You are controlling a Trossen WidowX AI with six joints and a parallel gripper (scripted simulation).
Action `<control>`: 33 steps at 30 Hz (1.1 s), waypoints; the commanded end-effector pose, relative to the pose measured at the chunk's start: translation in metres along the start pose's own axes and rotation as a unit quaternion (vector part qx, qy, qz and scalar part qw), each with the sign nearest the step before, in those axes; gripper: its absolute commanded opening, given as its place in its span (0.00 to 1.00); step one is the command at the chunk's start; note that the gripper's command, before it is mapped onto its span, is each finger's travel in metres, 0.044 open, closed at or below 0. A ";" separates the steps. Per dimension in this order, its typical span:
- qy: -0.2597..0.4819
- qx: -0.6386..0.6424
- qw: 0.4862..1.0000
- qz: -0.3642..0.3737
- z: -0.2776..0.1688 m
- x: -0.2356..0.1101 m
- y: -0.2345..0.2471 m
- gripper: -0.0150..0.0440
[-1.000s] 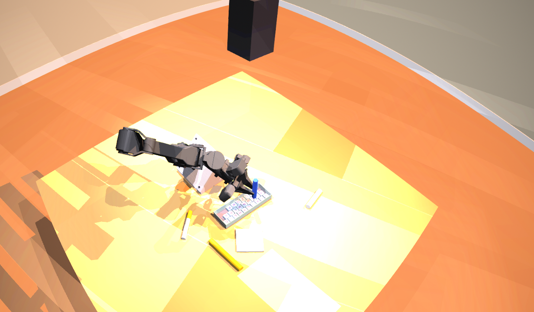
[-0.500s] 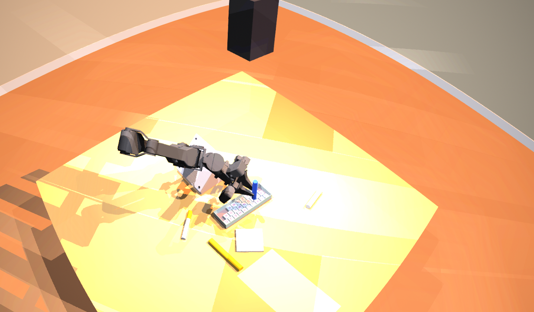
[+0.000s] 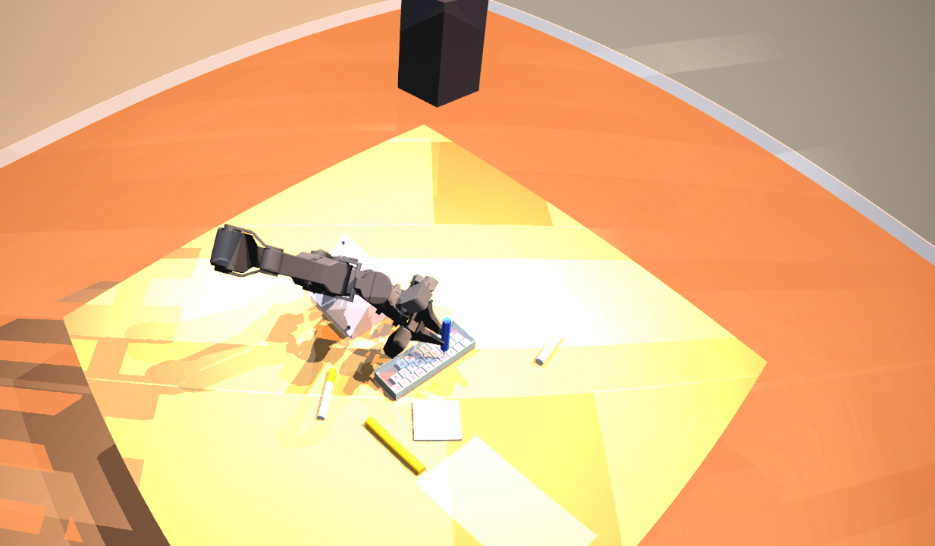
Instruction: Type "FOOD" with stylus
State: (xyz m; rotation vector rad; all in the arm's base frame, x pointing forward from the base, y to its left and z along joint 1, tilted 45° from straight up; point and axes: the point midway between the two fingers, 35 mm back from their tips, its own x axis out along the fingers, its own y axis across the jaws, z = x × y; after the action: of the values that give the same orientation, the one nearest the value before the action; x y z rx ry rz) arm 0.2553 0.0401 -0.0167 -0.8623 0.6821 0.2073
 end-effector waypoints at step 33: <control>0.000 -0.002 1.000 0.004 0.011 -0.004 0.002 0.39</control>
State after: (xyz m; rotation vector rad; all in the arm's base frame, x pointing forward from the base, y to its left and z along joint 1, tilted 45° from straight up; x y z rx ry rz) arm 0.2539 0.0421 -0.0178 -0.8699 0.6955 0.2160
